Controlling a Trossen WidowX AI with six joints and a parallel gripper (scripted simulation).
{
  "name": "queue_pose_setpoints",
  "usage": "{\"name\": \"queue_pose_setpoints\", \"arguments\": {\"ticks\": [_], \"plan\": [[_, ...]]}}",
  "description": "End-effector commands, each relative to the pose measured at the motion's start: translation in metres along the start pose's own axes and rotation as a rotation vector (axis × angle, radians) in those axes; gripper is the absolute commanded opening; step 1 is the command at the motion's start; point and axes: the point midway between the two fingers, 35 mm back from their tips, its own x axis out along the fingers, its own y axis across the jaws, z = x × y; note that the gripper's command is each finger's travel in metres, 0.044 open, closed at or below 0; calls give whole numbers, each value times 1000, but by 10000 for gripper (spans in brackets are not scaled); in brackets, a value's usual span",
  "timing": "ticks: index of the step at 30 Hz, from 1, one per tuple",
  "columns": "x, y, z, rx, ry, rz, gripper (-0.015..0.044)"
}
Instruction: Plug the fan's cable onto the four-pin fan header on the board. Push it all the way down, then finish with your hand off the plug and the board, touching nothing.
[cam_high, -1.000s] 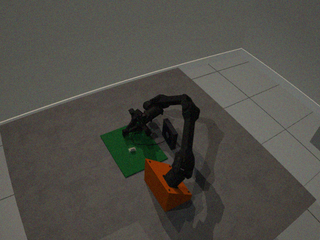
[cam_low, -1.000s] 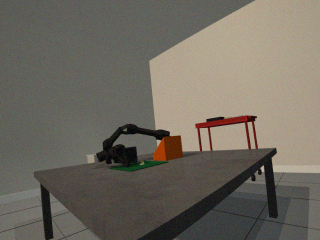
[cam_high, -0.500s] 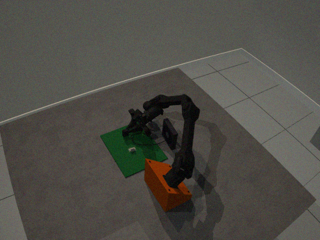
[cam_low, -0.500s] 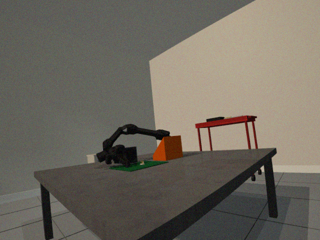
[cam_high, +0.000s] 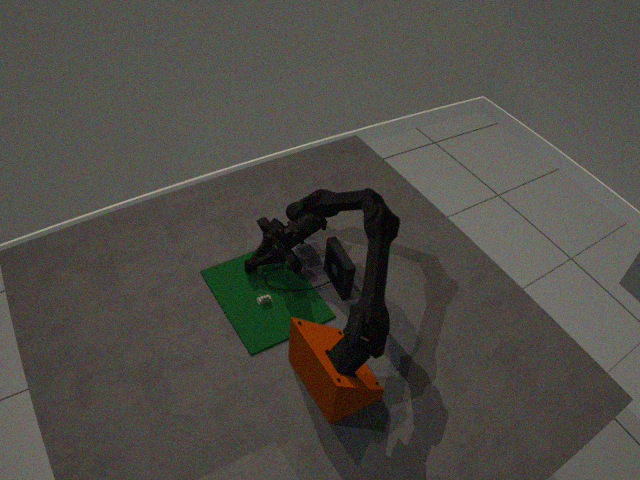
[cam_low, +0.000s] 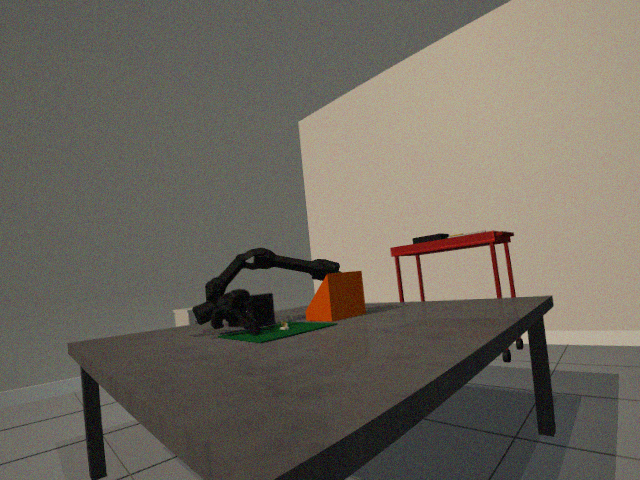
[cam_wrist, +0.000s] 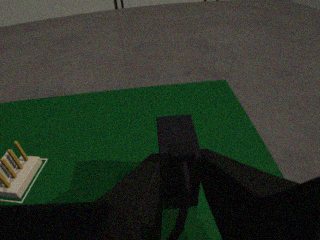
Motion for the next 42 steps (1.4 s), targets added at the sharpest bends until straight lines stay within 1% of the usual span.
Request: {"name": "queue_pose_setpoints", "arguments": {"ticks": [1, 17, 22, 23, 42], "plan": [[0, 0, 0, 1, 0, 0, 0], [0, 0, 0, 1, 0, 0, 0], [0, 0, 0, 0, 0, 0, 131], [0, 0, 0, 0, 0, 0, 140], [0, 0, 0, 0, 0, 0, 140]]}}
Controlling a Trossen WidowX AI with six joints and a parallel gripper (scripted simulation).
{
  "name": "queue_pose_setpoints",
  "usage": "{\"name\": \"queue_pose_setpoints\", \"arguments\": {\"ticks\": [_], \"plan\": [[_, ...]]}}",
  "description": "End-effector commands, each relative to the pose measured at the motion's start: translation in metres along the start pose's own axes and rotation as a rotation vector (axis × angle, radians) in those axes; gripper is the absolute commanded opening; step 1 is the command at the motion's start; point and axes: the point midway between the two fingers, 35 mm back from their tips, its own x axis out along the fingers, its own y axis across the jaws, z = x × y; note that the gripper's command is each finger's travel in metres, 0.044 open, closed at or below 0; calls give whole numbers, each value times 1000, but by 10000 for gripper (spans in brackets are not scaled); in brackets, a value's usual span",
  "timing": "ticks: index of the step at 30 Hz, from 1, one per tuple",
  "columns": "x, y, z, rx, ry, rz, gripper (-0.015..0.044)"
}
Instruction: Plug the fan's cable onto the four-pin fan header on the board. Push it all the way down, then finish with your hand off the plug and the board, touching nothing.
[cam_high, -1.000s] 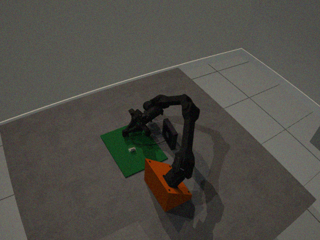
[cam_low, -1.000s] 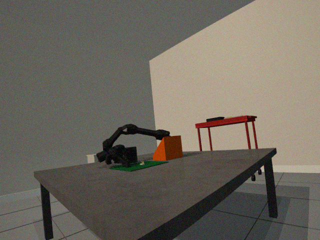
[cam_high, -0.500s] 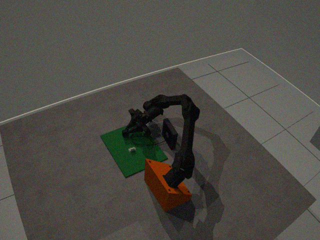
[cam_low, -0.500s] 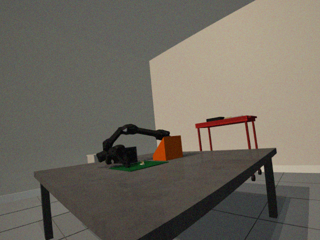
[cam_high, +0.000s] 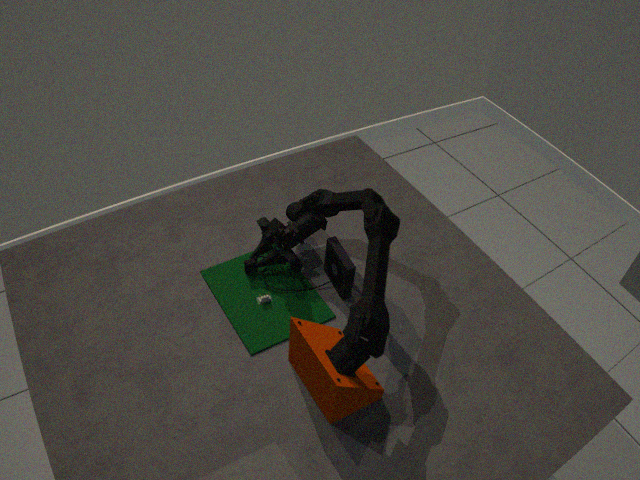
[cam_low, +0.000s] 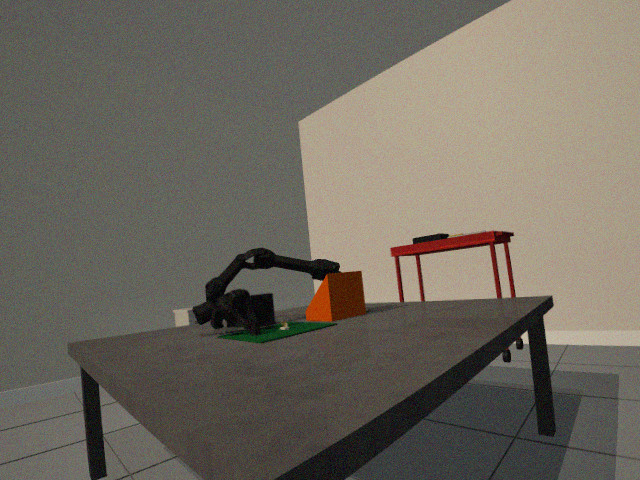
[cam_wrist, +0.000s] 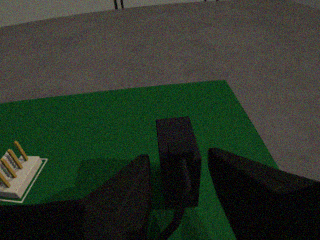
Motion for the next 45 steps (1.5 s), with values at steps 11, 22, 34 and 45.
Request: {"name": "queue_pose_setpoints", "arguments": {"ticks": [11, 22, 34, 45], "plan": [[-14, -2, 2, 0, 0, 0, 140], [-50, -5, 10, -1, 1, -1, 140], [-89, -3, 19, -1, 2, -2, 140], [-106, 0, 24, -1, 2, -2, 140]]}}
